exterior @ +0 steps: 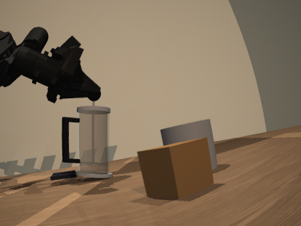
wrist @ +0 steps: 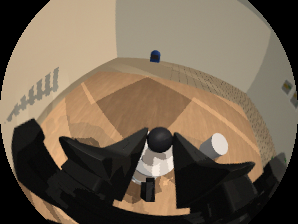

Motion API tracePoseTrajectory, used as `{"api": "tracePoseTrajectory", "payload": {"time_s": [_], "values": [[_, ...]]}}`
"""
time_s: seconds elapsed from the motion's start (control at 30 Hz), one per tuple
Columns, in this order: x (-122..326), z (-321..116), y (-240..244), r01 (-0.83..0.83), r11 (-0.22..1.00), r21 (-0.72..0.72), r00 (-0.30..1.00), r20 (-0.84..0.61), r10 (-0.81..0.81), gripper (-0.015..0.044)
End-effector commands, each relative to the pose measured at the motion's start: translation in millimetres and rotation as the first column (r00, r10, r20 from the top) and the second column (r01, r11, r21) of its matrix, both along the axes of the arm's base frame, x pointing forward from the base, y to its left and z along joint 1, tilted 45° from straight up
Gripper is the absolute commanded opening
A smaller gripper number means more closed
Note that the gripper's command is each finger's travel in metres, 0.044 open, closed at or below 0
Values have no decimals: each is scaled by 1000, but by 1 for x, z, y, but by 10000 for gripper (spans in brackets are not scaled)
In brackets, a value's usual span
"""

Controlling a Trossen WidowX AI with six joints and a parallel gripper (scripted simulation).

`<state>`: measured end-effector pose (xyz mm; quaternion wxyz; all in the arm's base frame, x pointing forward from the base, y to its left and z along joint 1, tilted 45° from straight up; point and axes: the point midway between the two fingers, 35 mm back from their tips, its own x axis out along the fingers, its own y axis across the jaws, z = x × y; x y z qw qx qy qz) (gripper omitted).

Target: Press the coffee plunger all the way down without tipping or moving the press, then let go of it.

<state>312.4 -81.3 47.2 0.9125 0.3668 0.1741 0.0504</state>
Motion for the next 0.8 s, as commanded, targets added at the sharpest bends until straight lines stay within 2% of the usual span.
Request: {"api": "tracePoseTrajectory", "payload": {"time_s": [0.0,0.4,0.6,0.77], "values": [[0,0,0,0,1000,1,1000,-1,0,116],[0,0,0,0,1000,1,1000,-1,0,431],[-2,4,-6,-2,1000,-1,1000,-8,1,440],[-17,28,-28,-6,1000,0,1000,-24,6,440]]}}
